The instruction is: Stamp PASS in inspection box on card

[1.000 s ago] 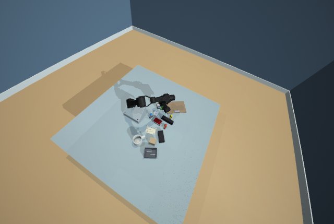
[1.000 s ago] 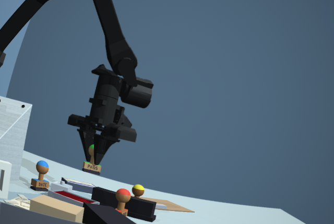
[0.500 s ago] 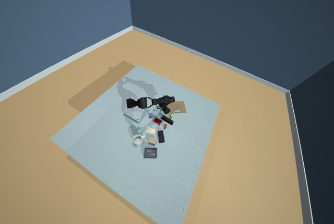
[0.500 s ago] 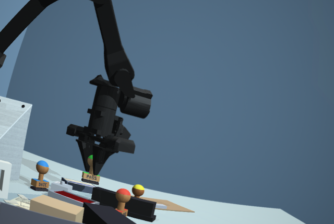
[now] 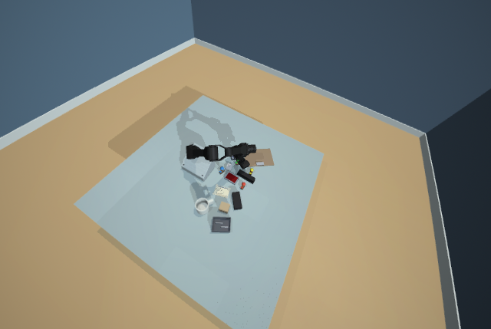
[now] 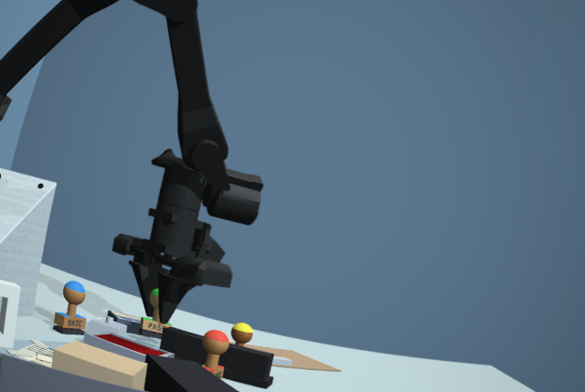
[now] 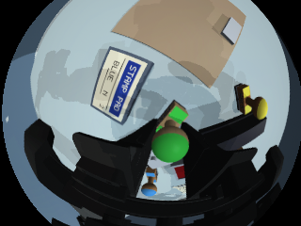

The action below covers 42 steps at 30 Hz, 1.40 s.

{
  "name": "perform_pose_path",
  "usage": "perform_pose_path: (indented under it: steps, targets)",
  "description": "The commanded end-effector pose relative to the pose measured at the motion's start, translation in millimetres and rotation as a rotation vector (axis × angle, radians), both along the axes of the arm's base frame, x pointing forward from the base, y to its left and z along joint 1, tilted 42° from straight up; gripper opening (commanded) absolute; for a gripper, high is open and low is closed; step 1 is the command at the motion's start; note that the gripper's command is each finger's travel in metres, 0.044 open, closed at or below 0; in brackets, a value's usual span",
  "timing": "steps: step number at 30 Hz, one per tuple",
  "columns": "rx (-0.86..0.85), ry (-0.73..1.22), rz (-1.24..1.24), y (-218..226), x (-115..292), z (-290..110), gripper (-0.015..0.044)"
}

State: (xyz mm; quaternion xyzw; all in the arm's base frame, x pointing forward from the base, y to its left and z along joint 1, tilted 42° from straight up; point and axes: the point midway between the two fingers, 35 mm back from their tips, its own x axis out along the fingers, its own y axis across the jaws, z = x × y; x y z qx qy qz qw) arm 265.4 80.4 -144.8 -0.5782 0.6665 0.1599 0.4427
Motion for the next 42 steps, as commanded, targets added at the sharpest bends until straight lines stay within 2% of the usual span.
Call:
perform_pose_path:
  steps: [1,5,15,19,26,42]
  targets:
    - [-0.009,0.006,0.004,-7,-2,-5,0.0000]
    - [-0.010,0.006,0.004,-8,-2,-6,0.0000]
    - [-0.002,0.001,-0.001,-5,0,-5,0.0263]
    - [-0.001,0.002,0.000,2,0,2,0.0268]
    - [-0.004,0.008,0.004,71,-11,81,0.0268]
    - [-0.004,0.008,0.004,72,-12,83,0.0268]
